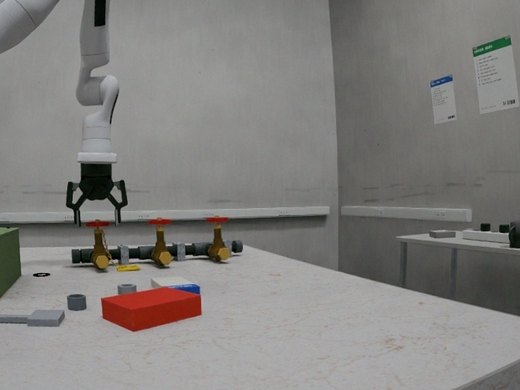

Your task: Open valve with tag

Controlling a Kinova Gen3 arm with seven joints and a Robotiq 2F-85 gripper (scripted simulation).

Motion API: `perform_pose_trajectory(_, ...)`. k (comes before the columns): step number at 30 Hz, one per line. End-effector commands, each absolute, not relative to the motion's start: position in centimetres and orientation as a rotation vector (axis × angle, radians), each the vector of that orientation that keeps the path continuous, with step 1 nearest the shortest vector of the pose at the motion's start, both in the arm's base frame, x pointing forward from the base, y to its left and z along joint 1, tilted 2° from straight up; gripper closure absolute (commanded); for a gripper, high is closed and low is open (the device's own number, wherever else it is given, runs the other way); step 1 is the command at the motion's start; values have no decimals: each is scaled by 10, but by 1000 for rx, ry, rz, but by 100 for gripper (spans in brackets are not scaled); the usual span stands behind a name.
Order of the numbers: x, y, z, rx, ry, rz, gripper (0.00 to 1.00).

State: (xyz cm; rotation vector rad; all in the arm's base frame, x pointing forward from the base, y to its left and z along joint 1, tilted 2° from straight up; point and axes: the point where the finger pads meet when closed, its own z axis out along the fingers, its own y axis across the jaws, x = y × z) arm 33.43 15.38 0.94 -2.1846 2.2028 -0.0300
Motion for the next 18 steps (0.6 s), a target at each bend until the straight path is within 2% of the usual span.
perform_pose_trajectory(1, 335, 154, 10, -2184, 2202, -31, 0)
perform_pose_trajectory(18, 335, 154, 10, -2124, 2258, -30, 0)
